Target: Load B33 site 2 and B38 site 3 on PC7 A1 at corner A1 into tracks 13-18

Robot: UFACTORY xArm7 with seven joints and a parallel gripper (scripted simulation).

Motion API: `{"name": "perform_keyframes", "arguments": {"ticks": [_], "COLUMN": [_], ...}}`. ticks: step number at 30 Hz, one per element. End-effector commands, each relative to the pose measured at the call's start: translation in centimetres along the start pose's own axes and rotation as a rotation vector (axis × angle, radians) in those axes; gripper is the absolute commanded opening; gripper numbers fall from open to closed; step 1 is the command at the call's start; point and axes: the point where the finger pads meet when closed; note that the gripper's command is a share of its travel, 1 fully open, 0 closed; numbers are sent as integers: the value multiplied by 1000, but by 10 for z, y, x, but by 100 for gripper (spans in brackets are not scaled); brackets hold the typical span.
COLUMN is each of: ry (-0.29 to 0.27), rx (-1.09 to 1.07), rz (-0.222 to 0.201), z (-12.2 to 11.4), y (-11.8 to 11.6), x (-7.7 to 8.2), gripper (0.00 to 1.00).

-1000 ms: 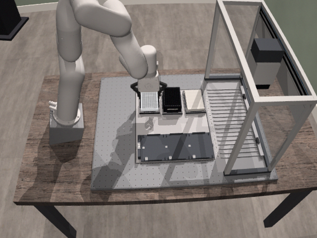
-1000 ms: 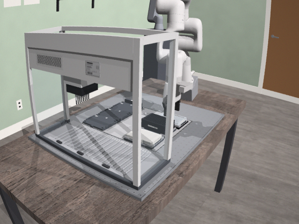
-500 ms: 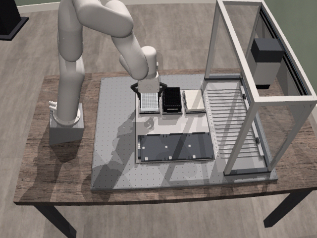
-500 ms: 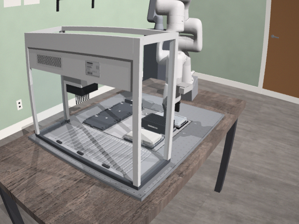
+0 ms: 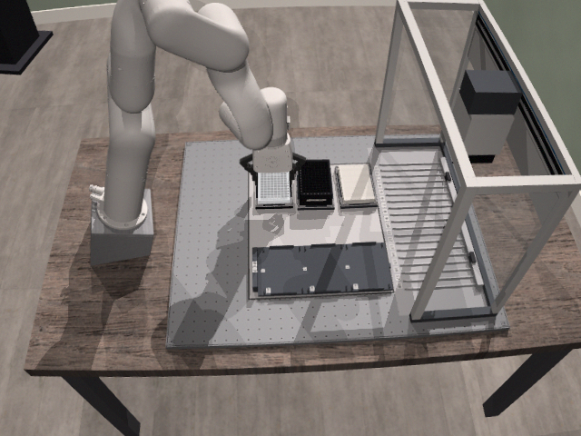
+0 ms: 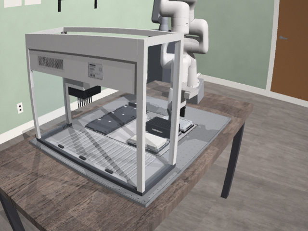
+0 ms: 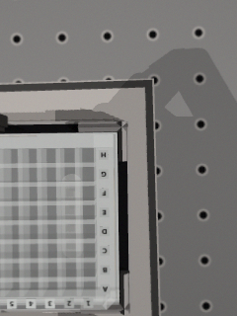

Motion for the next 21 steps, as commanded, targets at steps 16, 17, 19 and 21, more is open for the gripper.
{"name": "perform_keyframes", "arguments": {"ticks": [16, 17, 19, 21], "ry": [0, 0, 0, 0], "rx": [0, 0, 0, 0], "rz": [-4, -4, -4, -4], "z": [0, 0, 0, 0], "y": [2, 2, 2, 2], "x": [-10, -10, -10, -10], "gripper": [100, 100, 100, 100]}}
Point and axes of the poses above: the point where the finger pads meet when closed, its own x axis back along the fingers, its own y axis across the jaws, z = x × y, and after that the axes turned 14 degrees about x, right-handed
